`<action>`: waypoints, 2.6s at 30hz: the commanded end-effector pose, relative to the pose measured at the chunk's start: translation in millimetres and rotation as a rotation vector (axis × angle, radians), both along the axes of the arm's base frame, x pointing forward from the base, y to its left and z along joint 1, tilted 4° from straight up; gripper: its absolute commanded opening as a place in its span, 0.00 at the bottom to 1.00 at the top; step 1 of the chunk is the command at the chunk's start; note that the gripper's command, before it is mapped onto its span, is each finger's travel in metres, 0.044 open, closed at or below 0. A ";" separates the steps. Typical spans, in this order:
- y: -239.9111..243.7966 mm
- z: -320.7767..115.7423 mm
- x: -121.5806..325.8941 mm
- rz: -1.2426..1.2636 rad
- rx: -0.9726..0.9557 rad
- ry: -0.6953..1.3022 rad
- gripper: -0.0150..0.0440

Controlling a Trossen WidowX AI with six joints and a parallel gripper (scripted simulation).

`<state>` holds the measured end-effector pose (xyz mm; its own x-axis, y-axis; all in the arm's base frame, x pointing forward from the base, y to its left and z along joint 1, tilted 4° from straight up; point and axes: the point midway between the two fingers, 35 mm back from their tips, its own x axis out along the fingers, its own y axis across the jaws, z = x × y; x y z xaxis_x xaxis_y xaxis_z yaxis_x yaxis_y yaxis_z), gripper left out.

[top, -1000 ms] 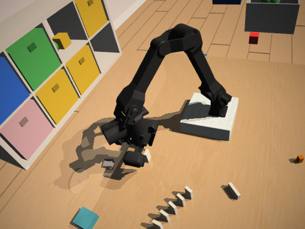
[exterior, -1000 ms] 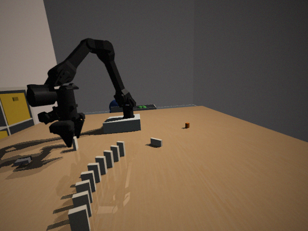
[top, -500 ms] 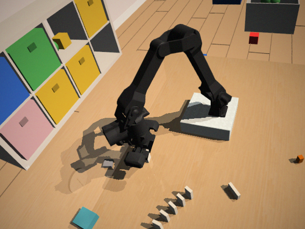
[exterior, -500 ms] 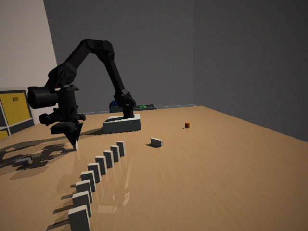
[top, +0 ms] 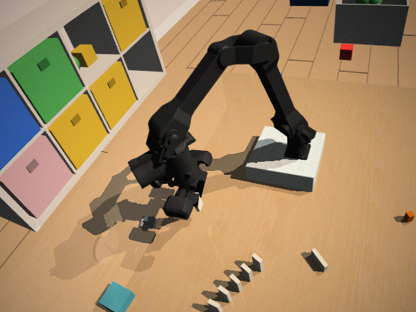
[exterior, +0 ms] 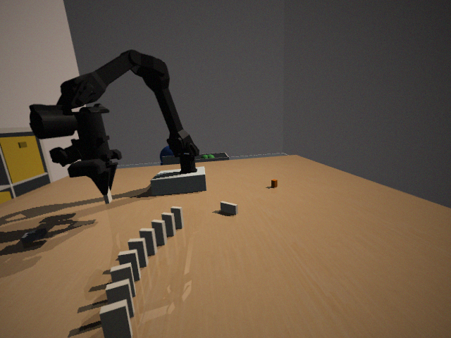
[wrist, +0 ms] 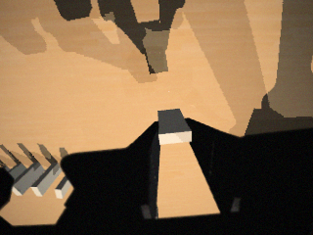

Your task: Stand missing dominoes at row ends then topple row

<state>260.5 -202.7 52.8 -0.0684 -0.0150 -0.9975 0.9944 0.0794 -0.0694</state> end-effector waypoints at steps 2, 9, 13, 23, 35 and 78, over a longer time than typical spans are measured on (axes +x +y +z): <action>2.6 72.8 4.7 -0.004 -0.023 -0.031 0.44; 4.6 84.2 3.3 -0.004 -0.023 -0.032 0.44; 25.3 83.1 16.6 0.116 -0.014 -0.030 0.44; 181.5 76.2 61.9 0.926 0.040 -0.011 0.44; 205.0 45.5 66.0 1.046 0.047 -0.007 0.44; 202.4 -55.4 56.3 1.046 0.047 -0.006 0.93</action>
<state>317.8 0.1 -1.6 -0.0359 -0.0235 -0.9991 0.4333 0.9005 -0.0368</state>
